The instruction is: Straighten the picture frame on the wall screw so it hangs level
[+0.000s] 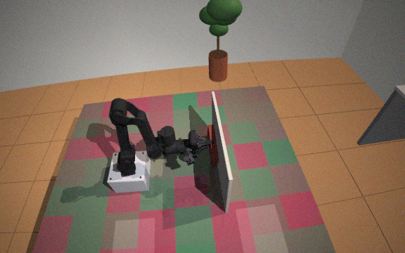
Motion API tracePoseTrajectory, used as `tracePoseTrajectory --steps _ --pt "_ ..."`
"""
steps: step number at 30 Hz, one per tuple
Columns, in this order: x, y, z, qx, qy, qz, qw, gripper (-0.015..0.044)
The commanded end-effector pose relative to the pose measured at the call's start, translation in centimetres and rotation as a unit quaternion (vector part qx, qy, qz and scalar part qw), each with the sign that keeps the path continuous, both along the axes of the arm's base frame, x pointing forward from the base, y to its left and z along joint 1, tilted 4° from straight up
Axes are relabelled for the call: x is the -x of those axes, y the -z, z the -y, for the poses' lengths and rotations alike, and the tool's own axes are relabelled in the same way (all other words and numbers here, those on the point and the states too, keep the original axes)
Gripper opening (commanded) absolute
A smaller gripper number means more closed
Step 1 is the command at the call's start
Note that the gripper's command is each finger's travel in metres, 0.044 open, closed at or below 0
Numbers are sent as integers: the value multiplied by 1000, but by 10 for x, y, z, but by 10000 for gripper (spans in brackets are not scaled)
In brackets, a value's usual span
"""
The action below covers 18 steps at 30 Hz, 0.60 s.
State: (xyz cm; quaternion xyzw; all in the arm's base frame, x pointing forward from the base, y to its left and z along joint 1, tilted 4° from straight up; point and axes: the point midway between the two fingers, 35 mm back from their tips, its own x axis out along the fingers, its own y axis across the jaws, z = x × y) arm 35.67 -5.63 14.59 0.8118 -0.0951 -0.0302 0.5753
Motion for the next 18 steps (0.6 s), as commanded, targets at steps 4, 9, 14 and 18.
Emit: tracePoseTrajectory --steps 4,9,14,18 --pt "1 -7 2 1 3 10 1000 0" --pt "1 -7 2 1 3 10 1000 0" --pt "1 -8 2 1 3 10 1000 0" --pt "1 -9 3 1 3 10 1000 0"
